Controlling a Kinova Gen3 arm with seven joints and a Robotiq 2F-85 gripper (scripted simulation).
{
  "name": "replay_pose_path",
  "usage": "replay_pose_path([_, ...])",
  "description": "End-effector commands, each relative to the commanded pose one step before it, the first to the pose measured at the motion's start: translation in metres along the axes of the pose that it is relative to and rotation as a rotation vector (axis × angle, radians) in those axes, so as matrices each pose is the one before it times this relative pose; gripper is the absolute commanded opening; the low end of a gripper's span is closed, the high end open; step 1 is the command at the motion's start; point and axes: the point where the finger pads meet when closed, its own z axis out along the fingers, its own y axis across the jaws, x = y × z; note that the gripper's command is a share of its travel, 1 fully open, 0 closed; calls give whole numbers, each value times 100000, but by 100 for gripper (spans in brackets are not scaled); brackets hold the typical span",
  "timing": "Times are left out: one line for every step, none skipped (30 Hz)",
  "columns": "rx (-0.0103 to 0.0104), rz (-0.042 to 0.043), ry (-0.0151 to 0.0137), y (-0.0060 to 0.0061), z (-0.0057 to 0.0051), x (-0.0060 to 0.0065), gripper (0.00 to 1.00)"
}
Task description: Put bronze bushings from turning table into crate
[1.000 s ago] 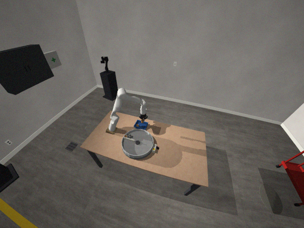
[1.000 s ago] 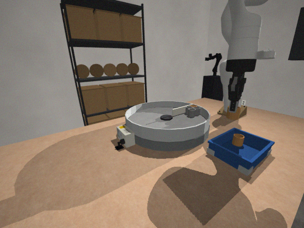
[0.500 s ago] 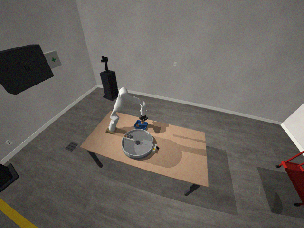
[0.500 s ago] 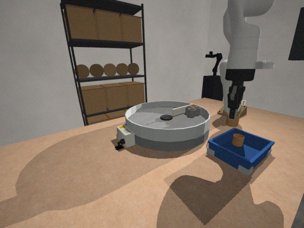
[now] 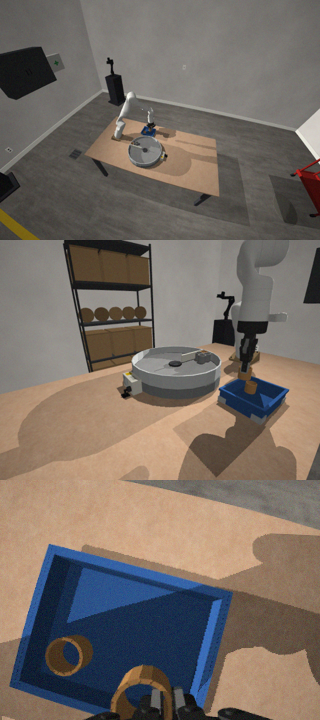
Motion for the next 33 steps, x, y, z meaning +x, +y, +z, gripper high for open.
replay_pose_path([1119, 365, -1785, -254, 632, -503, 0])
replay_pose_path([0, 0, 0, 0, 0, 0, 0])
replay_pose_path([0, 0, 0, 0, 0, 0, 0])
replay_pose_path([0, 0, 0, 0, 0, 0, 0])
replay_pose_path([0, 0, 0, 0, 0, 0, 0])
replay_pose_path([0, 0, 0, 0, 0, 0, 0])
replay_pose_path([0, 0, 0, 0, 0, 0, 0])
replay_pose_path([0, 0, 0, 0, 0, 0, 0])
replay_pose_path([0, 0, 0, 0, 0, 0, 0])
replay_pose_path([0, 0, 0, 0, 0, 0, 0])
replay_pose_path([-21, -22, 45, 1, 499, 17, 0])
replay_pose_path([27, -29, -35, -6, 526, 6, 0])
replay_pose_path([27, -29, -35, -6, 526, 7, 0])
replay_pose_path([27, -29, -35, -6, 526, 7, 0])
replay_pose_path([27, -29, -35, -6, 526, 7, 0])
replay_pose_path([0, 0, 0, 0, 0, 0, 0])
replay_pose_path([0, 0, 0, 0, 0, 0, 0])
replay_pose_path([0, 0, 0, 0, 0, 0, 0])
replay_pose_path([0, 0, 0, 0, 0, 0, 0])
replay_pose_path([0, 0, 0, 0, 0, 0, 0])
replay_pose_path([0, 0, 0, 0, 0, 0, 0])
replay_pose_path([0, 0, 0, 0, 0, 0, 0])
replay_pose_path([0, 0, 0, 0, 0, 0, 0])
replay_pose_path([0, 0, 0, 0, 0, 0, 0])
replay_pose_path([0, 0, 0, 0, 0, 0, 0])
replay_pose_path([0, 0, 0, 0, 0, 0, 0])
replay_pose_path([0, 0, 0, 0, 0, 0, 0])
replay_pose_path([-50, -3, 77, 8, 143, 15, 0])
replay_pose_path([5, 0, -8, -1, 173, -2, 0])
replay_pose_path([5, 0, -8, -1, 173, -2, 0])
replay_pose_path([5, 0, -8, -1, 173, -2, 0])
replay_pose_path([5, 0, -8, -1, 173, -2, 0])
replay_pose_path([0, 0, 0, 0, 0, 0, 0])
